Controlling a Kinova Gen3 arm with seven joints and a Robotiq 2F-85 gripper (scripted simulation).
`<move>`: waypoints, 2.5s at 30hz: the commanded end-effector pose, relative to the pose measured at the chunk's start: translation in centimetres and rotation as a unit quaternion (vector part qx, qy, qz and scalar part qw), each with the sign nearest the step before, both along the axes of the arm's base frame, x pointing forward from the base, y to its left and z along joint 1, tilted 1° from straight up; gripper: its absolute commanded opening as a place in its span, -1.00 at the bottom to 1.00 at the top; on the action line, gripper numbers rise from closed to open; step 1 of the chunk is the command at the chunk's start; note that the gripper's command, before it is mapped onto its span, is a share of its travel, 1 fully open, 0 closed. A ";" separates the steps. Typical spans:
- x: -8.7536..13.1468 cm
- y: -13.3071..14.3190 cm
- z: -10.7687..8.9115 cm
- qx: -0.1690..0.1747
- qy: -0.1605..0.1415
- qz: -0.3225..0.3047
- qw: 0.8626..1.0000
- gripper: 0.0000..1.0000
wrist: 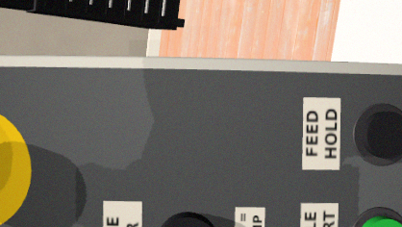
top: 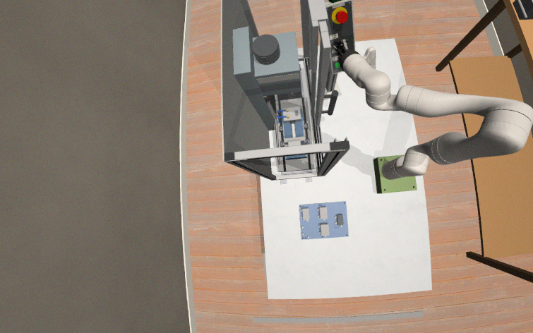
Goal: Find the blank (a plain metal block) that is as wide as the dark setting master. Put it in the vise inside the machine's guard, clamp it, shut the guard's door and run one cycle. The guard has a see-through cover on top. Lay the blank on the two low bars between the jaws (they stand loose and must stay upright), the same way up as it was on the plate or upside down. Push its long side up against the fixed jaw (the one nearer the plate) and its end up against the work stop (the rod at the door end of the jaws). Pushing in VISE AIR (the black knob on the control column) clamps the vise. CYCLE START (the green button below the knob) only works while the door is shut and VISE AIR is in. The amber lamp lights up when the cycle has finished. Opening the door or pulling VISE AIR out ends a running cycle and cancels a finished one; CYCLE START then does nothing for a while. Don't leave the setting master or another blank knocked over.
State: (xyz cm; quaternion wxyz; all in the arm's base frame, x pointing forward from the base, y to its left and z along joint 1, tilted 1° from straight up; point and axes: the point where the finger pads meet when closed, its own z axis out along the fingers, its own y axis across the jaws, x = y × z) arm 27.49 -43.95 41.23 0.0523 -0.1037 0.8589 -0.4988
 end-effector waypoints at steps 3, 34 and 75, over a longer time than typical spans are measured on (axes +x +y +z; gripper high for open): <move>0.0 -0.2 0.1 -0.001 -0.002 -0.001 1.000 -0.80; 0.0 -0.5 0.2 -0.003 -0.004 -0.002 1.000 -0.80; -0.5 2.3 1.5 -0.003 -0.004 -0.002 1.000 -0.80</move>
